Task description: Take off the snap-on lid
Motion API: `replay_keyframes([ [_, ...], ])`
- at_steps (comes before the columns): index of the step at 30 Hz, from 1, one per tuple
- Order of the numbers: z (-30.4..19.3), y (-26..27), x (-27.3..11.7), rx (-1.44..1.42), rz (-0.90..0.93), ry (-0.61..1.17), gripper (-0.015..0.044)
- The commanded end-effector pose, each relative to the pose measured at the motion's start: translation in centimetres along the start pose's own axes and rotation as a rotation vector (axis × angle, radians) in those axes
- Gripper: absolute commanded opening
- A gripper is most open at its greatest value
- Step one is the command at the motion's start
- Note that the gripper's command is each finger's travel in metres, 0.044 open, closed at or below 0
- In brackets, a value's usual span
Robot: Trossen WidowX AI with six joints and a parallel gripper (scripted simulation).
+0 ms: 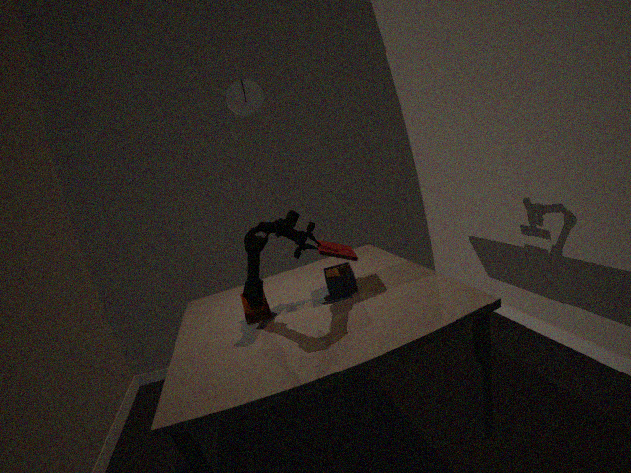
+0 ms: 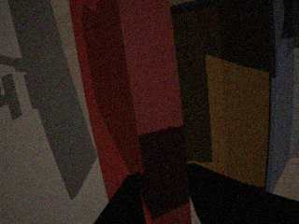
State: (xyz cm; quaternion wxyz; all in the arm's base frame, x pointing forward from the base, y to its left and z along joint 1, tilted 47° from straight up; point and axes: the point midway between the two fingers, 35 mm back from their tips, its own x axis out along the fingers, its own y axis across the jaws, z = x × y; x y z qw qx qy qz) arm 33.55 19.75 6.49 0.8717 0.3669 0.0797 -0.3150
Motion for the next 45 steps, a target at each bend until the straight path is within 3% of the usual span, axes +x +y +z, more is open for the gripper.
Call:
replay_keyframes([
  [1,0.9,0.0,-0.1,0.004,0.005,-0.004,0.0],
  [45,9.6,-0.4,-0.4,-0.003,0.004,-0.006,0.0],
])
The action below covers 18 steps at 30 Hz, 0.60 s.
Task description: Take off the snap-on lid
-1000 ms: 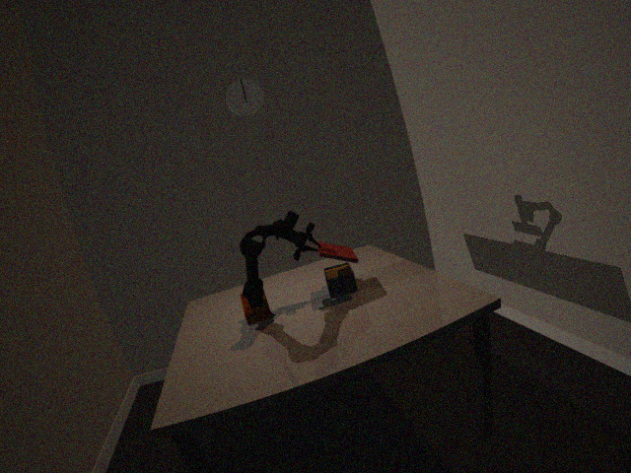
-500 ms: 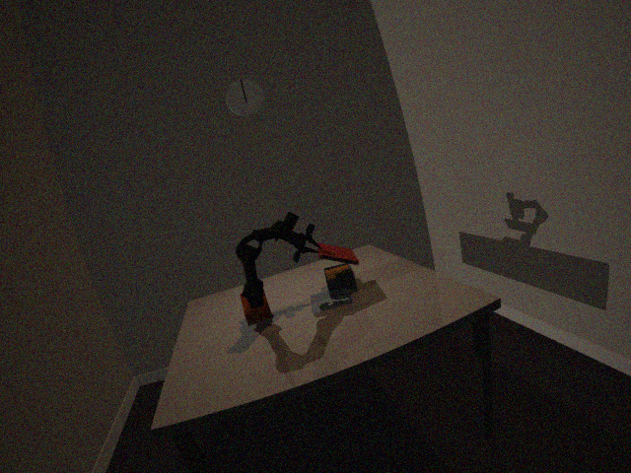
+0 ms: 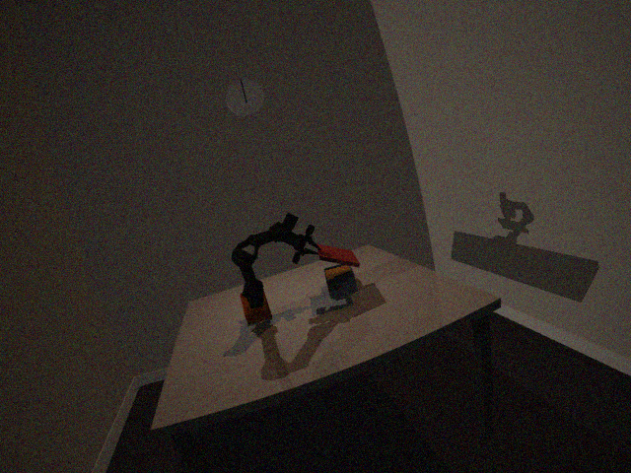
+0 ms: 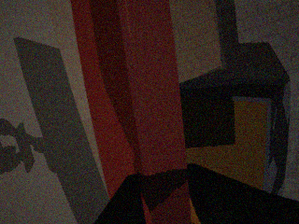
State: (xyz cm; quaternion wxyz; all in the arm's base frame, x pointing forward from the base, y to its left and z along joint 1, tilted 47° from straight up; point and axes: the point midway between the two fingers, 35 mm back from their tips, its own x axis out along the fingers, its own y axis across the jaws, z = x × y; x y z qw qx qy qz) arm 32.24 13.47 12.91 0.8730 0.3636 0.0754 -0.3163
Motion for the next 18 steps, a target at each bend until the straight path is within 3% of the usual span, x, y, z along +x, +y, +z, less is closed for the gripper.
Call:
replay_keyframes([
  [1,0.7,0.0,-0.1,0.001,0.003,0.005,0.0],
  [18,4.1,-0.1,-0.2,-0.001,0.002,0.004,0.0],
])
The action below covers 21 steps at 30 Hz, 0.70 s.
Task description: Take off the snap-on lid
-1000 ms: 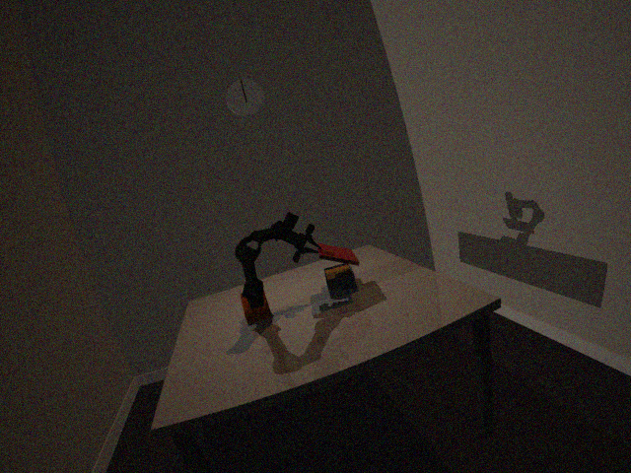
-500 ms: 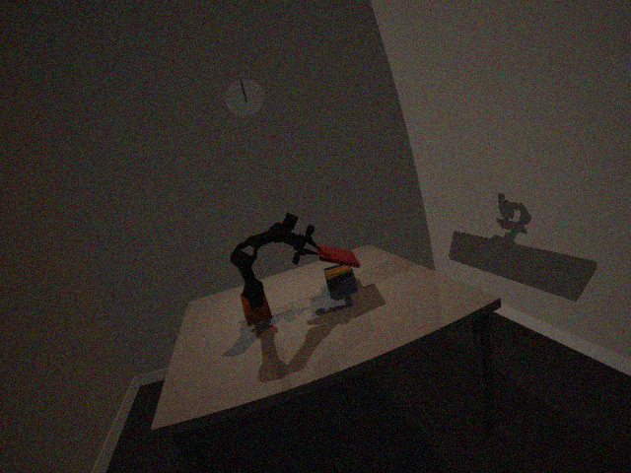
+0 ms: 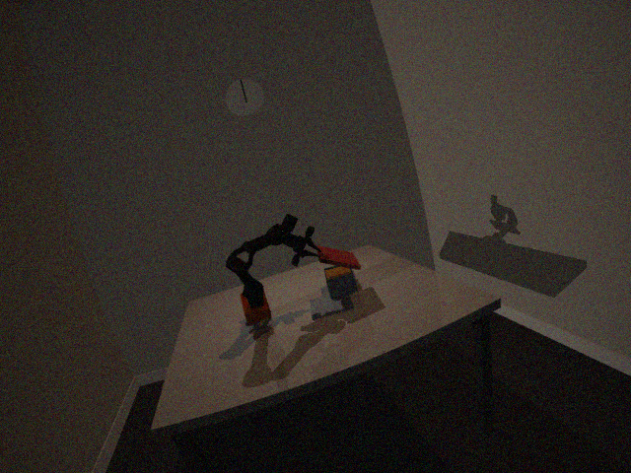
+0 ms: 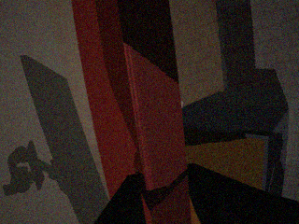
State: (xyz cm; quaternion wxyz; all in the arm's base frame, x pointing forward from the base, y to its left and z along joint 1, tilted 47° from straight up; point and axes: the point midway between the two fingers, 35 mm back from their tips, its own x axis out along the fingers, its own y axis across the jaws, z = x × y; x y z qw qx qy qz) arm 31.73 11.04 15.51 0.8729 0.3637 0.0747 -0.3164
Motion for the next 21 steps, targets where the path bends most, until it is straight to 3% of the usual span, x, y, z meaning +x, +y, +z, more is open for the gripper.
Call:
replay_keyframes([
  [1,0.7,-0.1,-0.1,-0.002,0.002,0.005,0.0],
  [21,4.7,-0.2,-0.3,-0.004,0.001,0.004,0.0],
])
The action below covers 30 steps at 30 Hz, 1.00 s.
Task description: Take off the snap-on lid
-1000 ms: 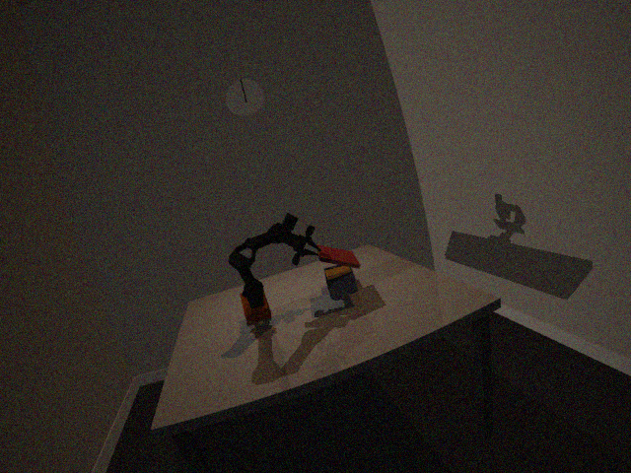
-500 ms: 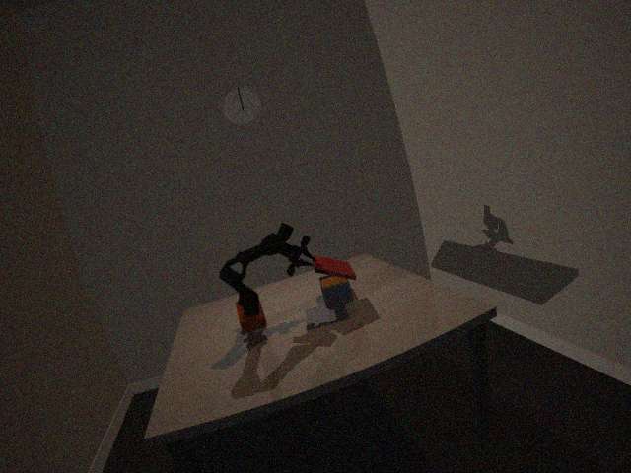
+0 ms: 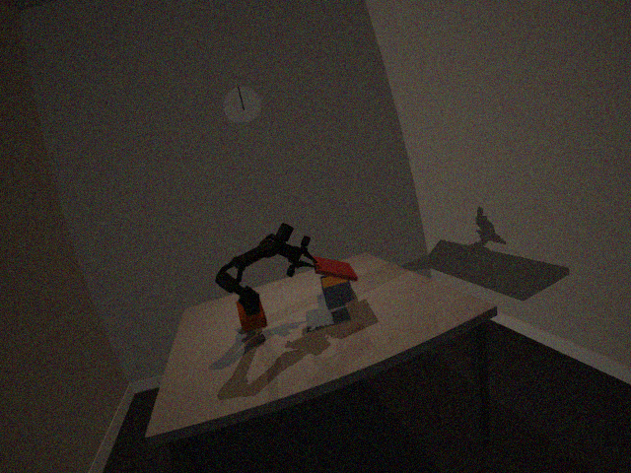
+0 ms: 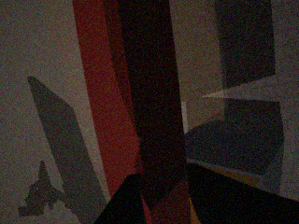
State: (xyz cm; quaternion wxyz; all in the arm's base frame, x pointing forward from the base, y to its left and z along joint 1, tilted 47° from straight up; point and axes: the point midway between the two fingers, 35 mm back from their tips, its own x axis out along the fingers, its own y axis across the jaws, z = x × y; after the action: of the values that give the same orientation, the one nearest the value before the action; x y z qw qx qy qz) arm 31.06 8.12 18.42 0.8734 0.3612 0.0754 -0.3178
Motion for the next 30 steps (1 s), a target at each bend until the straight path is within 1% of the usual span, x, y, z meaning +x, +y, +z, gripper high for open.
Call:
replay_keyframes([
  [1,0.7,0.0,-0.1,0.001,0.004,0.006,0.0],
  [30,6.5,-0.2,-0.3,-0.002,0.004,0.005,0.0],
])
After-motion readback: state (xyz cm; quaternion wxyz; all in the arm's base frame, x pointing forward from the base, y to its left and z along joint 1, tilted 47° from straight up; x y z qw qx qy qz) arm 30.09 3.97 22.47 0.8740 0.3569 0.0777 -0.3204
